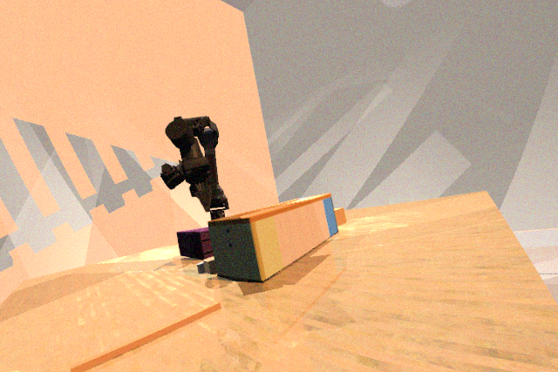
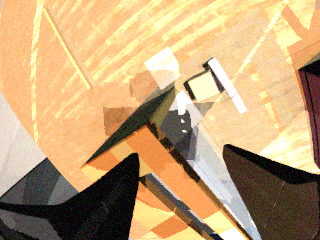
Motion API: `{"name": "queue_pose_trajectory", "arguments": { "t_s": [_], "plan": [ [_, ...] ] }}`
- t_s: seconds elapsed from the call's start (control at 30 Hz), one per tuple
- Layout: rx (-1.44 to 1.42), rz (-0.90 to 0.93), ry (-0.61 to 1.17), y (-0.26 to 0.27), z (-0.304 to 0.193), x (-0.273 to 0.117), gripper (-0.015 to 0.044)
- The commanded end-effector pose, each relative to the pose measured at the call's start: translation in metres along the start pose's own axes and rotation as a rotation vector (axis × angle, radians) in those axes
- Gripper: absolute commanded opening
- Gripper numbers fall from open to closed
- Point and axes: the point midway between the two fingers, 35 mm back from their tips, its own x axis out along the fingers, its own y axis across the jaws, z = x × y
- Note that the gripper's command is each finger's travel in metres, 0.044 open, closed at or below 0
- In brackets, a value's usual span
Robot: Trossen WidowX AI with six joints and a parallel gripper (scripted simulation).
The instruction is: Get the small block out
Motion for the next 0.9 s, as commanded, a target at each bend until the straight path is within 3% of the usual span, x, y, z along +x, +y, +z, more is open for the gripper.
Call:
{"name": "queue_pose_trajectory", "arguments": {
  "t_s": [0.0,0.77,0.87],
  "plan": [
    [0.915,0.003,0.114,-0.001,0.007,-0.004,0.0285],
    [0.993,-0.002,0.120,-0.001,0.007,-0.005,0.0285],
    [0.993,-0.001,0.120,-0.006,0.012,0.018,0.0285]
  ]
}}
